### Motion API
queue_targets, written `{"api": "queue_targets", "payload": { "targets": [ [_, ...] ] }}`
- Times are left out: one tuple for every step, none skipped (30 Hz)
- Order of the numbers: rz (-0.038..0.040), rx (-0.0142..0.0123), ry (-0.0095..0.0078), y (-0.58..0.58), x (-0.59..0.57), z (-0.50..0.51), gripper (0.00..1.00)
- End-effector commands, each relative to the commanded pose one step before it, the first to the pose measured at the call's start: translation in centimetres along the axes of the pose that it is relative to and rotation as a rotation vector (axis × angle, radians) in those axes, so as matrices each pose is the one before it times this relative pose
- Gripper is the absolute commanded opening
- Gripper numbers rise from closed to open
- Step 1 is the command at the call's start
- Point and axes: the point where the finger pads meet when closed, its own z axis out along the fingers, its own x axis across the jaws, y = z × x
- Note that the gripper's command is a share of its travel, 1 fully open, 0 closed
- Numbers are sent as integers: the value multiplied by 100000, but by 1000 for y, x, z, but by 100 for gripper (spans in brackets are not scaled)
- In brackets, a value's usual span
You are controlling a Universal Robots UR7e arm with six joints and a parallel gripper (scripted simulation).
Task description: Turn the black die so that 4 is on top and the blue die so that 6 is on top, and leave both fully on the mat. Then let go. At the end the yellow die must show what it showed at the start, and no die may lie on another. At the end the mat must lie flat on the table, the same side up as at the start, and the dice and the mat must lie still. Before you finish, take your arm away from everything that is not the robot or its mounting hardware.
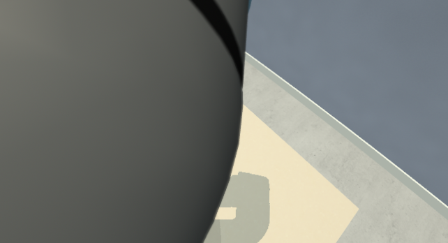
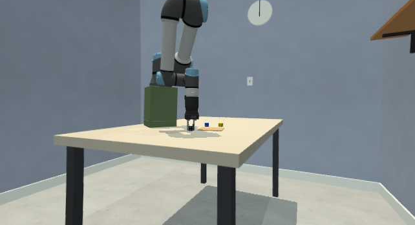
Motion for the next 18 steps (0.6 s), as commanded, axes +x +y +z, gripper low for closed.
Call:
{"api": "queue_targets", "payload": {
  "targets": [
    [-2, -136, 15, 46, 7, -240, 49],
    [0, 0, 0, 0, 0, -107, 49],
    [0, 0, 0, -1, 0, -131, 49],
    [0, 0, 0, 1, 0, -154, 49],
    [0, 0, 0, 0, 0, -179, 49],
    [0, 0, 0, 0, 0, -203, 49],
    [0, 0, 0, 1, 0, -226, 49],
    [0, 0, 0, -1, 0, -249, 49],
    [0, 0, 0, 0, 0, -270, 49],
    [0, 0, 0, 0, 0, -290, 49],
    [0, 0, 0, -1, 0, -308, 49],
    [0, 0, 0, 0, 0, 0, 49],
    [0, 0, 0, 0, 0, 0, 49],
    [0, 0, 0, 1, 0, -323, 49],
    [0, 0, 0, 0, 0, -337, 49],
    [0, 0, 0, -1, 0, -349, 49],
    [0, 0, 0, 0, 0, -358, 49],
    [0, 0, 0, 0, 0, -365, 49]
  ]
}}
